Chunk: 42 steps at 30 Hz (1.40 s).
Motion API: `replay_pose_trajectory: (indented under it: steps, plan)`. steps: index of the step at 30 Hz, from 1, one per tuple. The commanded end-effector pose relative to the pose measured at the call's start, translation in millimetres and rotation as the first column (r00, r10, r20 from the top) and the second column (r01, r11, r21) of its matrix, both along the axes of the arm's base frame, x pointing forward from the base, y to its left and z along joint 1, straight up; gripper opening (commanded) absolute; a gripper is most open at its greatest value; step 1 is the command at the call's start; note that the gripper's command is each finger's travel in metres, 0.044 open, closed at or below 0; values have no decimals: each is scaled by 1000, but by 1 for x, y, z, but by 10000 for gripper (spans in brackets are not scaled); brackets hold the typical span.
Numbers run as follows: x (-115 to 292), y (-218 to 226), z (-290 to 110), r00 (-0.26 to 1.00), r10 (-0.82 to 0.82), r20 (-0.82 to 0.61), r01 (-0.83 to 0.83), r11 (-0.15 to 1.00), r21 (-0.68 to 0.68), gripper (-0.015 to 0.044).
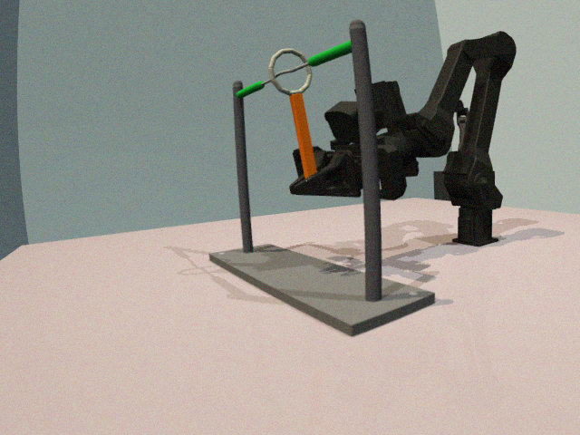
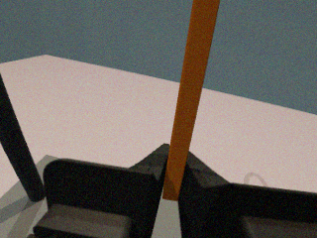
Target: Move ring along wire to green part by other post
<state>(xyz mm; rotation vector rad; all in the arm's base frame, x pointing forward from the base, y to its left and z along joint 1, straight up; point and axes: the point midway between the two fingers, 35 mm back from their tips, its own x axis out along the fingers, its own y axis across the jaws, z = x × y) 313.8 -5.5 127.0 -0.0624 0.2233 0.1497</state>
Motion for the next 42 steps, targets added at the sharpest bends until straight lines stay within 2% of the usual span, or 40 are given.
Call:
replay_pose_trajectory:
  steps: [1, 7, 42]
  plan:
    - [-6, 4, 3, 999, -13, -40, 14, 1000, 3, -150]
    - [-15, 16, 5, 996, -35, -87, 37, 999, 18, -150]
    - [-19, 54, 4, 996, -42, -83, 45, 998, 40, -150]
